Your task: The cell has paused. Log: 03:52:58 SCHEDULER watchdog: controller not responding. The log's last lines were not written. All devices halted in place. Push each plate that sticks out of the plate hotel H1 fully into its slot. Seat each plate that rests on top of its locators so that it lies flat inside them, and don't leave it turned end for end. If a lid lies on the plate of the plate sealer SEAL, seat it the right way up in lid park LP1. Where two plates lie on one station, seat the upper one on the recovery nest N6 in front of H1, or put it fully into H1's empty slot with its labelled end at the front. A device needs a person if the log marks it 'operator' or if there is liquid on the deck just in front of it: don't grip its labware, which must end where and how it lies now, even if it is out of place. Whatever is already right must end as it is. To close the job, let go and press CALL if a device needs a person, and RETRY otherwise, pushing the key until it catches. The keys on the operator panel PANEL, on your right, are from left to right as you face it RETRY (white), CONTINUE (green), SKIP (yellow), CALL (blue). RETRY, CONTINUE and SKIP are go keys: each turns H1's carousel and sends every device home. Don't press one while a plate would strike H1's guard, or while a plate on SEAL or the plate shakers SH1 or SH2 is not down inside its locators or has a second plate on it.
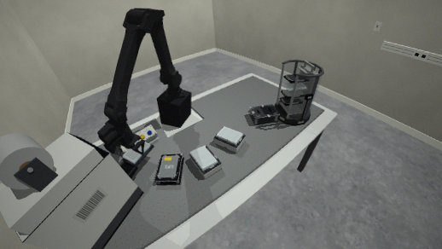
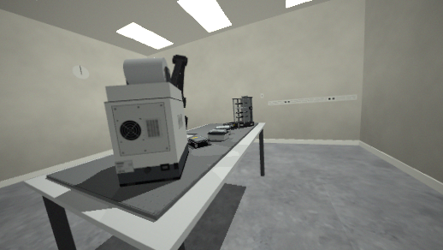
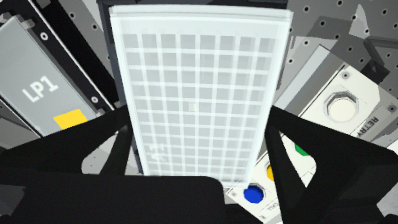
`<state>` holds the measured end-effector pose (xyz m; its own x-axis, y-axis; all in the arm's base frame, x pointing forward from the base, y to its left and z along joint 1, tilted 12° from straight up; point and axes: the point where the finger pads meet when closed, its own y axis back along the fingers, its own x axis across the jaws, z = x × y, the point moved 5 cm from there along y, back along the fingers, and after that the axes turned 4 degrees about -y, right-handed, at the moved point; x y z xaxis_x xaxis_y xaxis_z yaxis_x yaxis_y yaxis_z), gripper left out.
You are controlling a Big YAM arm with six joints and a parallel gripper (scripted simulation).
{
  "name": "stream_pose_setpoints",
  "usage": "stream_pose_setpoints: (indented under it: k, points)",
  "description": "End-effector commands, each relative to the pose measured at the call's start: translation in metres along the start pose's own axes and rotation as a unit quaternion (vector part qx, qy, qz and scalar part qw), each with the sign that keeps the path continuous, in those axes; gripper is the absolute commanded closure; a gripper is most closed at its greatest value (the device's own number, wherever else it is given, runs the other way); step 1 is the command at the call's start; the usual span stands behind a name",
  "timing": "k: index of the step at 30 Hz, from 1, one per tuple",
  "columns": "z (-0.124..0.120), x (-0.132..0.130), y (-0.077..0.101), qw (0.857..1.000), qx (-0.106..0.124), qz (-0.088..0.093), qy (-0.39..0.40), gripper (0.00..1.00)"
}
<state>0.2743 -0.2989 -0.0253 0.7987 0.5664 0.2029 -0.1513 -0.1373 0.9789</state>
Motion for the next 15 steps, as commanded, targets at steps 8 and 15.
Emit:
stream_pose_setpoints:
  k: [8, 15]
  points:
    - [0.0108, -0.0031, 0.0191, 1.0, -0.017, 0.002, -0.002, 0.16]
    - [0.0126, -0.0032, 0.0215, 1.0, -0.019, 0.002, 0.0, 0.16]
